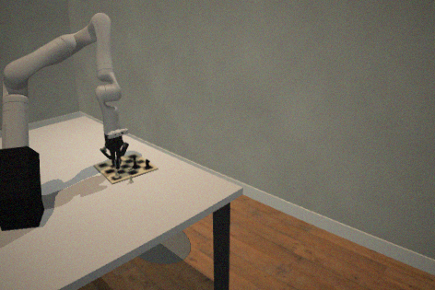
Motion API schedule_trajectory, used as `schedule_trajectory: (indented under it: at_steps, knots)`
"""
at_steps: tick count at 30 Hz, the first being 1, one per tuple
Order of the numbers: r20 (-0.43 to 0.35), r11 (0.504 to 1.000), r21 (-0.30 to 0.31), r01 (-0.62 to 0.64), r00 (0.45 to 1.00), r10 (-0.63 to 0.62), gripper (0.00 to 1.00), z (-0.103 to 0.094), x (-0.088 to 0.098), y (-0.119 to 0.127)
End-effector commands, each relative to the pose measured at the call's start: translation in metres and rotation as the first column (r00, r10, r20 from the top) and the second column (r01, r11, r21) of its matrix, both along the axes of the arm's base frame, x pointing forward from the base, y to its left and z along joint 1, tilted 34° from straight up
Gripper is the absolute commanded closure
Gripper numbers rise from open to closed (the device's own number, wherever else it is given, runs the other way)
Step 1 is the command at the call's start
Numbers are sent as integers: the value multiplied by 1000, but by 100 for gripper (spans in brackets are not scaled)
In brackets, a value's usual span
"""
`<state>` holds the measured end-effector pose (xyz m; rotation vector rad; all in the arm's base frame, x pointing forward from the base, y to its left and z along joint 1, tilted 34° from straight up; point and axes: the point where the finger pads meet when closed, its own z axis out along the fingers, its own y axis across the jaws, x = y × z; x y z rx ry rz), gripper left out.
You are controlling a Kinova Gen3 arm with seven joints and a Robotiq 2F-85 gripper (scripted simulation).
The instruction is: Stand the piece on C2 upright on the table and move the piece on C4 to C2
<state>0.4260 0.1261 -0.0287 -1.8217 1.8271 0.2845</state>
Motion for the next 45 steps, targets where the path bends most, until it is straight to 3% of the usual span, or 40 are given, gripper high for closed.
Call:
schedule_trajectory:
  at_steps: [1,45]
  knots:
    - [1,1000,0,1,1000,-1,100,0,0,0]
    - [1,1000,0,1,1000,-1,100,-3,1,1]
